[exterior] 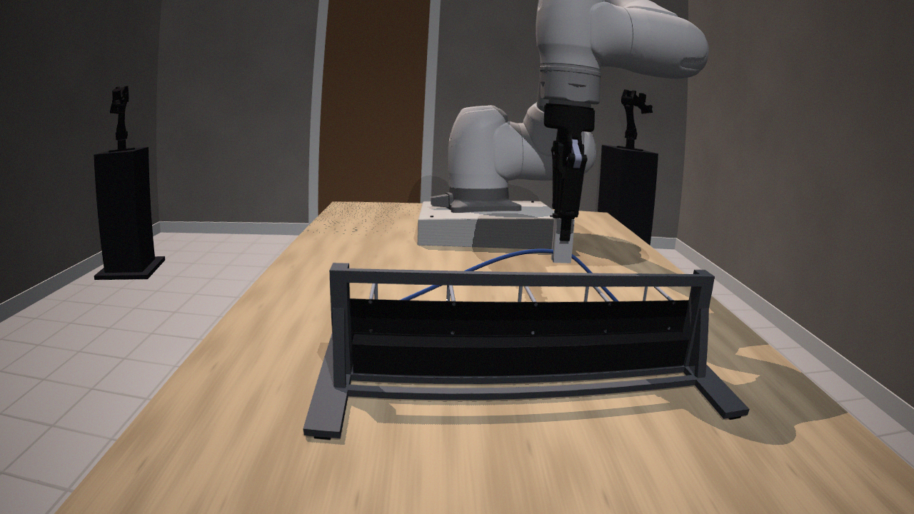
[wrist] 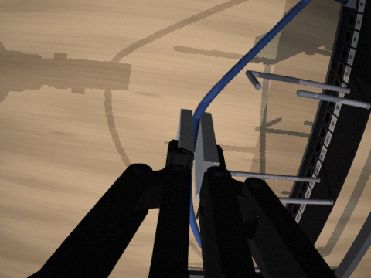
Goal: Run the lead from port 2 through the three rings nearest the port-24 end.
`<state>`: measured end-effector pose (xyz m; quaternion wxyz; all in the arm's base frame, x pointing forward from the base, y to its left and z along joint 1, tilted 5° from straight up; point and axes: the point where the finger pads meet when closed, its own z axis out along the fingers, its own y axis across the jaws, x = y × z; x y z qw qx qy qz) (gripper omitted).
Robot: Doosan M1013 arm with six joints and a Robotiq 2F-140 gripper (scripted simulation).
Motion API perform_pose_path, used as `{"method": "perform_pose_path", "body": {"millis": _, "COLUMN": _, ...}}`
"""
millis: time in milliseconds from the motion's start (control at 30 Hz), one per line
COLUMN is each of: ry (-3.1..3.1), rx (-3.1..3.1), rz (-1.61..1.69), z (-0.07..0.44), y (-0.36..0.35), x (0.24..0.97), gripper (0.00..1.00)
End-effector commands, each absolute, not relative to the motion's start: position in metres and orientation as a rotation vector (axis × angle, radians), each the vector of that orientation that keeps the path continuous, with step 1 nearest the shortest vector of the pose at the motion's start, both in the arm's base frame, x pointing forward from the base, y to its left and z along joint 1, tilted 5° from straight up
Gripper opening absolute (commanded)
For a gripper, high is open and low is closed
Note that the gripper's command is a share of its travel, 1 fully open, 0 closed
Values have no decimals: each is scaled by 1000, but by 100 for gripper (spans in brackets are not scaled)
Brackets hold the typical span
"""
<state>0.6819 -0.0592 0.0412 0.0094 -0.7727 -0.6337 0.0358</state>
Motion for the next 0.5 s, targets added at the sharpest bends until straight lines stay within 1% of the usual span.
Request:
{"method": "perform_pose_path", "body": {"millis": 0, "ry": -1979, "rx": -2410, "rz": 121, "z": 46, "y": -61, "x": 679, "gripper": 0}}
{"method": "perform_pose_path", "body": {"millis": 333, "ry": -1980, "rx": -2410, "rz": 121, "z": 48, "y": -61, "x": 680, "gripper": 0}}
{"method": "perform_pose_path", "body": {"millis": 467, "ry": -1986, "rx": -2405, "rz": 121, "z": 48, "y": -65, "x": 694, "gripper": 0}}
